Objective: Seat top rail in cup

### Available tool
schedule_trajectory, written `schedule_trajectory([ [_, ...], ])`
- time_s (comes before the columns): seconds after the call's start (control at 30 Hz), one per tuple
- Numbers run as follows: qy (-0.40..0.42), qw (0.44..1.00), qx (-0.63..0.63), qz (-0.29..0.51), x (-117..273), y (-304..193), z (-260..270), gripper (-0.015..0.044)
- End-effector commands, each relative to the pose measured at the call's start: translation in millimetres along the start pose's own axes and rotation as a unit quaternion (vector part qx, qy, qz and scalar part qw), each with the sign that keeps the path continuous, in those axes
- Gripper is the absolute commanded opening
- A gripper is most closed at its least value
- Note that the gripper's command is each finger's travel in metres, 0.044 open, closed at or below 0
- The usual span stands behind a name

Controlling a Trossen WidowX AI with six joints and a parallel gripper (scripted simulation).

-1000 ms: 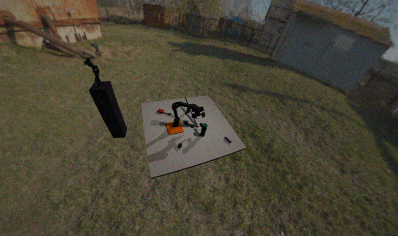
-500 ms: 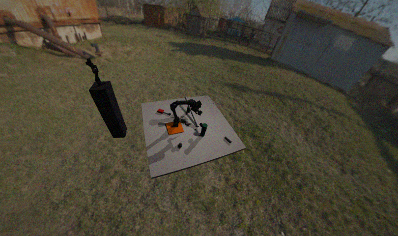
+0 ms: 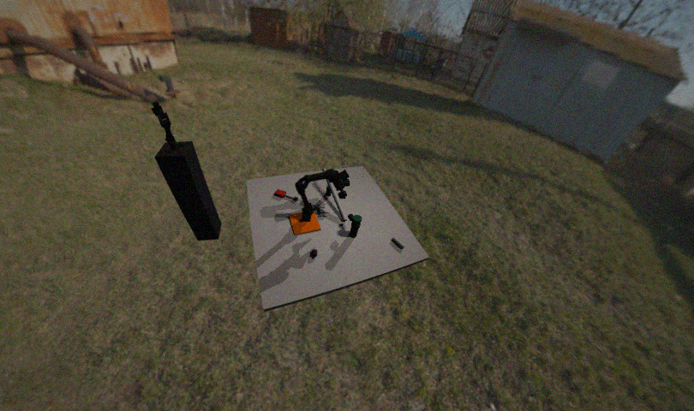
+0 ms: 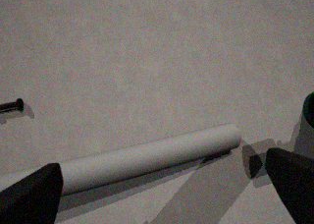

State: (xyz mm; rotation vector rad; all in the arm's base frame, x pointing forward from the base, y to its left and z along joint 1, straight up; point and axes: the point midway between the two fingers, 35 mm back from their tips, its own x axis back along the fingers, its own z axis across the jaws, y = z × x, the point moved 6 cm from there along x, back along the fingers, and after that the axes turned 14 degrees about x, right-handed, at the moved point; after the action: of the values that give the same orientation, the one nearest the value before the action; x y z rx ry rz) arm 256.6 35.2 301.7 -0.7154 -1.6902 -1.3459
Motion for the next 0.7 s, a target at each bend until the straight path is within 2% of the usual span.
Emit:
schedule_trajectory([
  [0.0,0.003,0.994,-0.104,0.039,-14,4,3,0.0440],
  [0.2,-0.025,0.925,-0.357,0.130,-47,9,12,0.0440],
  [0.4,-0.102,0.788,-0.574,0.197,-79,11,23,0.0440],
  [0.47,-0.124,0.752,-0.614,0.206,-85,11,25,0.0440],
  [0.67,-0.126,0.747,-0.619,0.208,-86,11,25,0.0440],
])
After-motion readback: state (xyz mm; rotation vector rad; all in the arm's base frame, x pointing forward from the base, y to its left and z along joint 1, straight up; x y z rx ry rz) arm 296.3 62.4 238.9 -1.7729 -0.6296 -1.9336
